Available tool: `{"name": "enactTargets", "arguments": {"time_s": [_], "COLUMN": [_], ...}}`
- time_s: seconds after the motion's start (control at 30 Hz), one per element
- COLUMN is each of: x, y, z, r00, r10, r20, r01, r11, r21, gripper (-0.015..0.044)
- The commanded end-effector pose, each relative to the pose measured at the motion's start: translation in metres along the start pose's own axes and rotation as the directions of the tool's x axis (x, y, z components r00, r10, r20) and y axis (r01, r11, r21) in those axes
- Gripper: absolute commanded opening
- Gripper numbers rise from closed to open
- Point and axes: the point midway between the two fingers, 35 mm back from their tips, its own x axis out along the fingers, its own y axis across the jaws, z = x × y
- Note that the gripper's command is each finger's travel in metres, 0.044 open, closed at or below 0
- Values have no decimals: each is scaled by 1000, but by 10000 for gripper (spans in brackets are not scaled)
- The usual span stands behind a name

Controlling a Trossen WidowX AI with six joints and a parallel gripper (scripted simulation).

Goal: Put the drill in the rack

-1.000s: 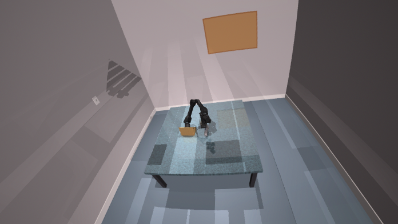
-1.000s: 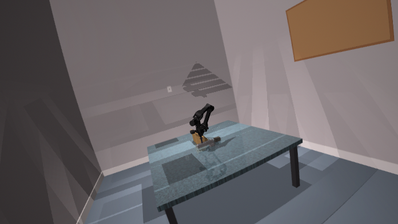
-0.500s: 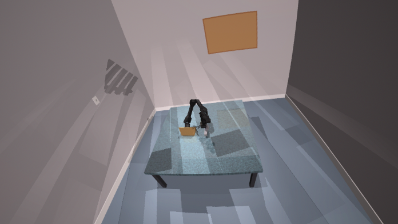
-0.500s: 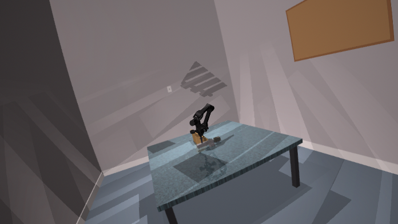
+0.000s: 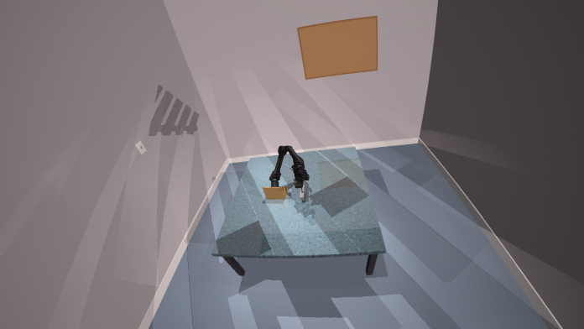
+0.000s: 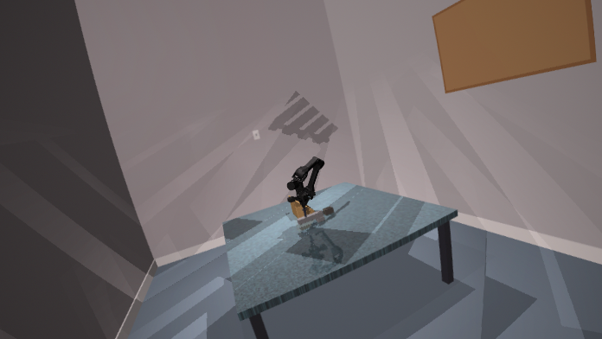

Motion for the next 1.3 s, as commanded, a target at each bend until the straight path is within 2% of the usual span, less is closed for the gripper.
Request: {"name": "enactTargets", "arguments": {"time_s": [0.0, 1.27], "x": [18, 27], "y": [2, 3], "z": [-7, -8], "r00": [999, 999], "r10": [26, 27], "r20": [-45, -45], "r01": [-26, -26], "r11": [1000, 1000], "r21": [12, 12], "gripper": [0, 0]}}
